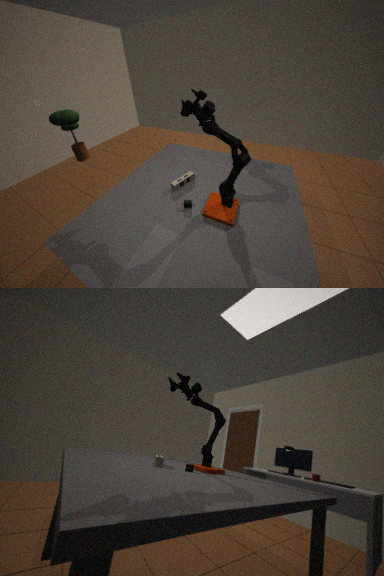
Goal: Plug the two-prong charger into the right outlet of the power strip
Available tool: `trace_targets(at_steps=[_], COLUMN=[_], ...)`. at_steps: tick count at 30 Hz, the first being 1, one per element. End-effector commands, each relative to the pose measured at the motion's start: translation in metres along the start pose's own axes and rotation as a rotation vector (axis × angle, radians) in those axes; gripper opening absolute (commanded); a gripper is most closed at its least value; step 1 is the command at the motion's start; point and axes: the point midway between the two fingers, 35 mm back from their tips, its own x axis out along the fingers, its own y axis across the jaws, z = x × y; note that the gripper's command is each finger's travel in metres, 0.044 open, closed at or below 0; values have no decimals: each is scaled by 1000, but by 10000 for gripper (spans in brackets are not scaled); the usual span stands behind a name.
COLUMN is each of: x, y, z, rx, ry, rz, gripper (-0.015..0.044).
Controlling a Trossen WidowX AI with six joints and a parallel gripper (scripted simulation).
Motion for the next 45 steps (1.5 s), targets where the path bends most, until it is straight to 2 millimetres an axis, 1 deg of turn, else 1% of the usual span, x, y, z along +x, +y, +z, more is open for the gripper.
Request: trace_targets(at_steps=[1,7,13,19,26,31,36,40,45], x=[1,-11,-34,-68,-121,-166,-215,-256,-307], y=[52,116,181,240,298,331,356,370,379], z=[-1,5,13,24,37,45,51,54,55], rx=[91,215,322,410,480,506,508,493,449], ry=[17,51,106,177,282,375,480,572,697], rz=[152,355,571,785,1029,1201,1365,1488,1629], gripper=[440,440,440,440,440,440,440,440,440])
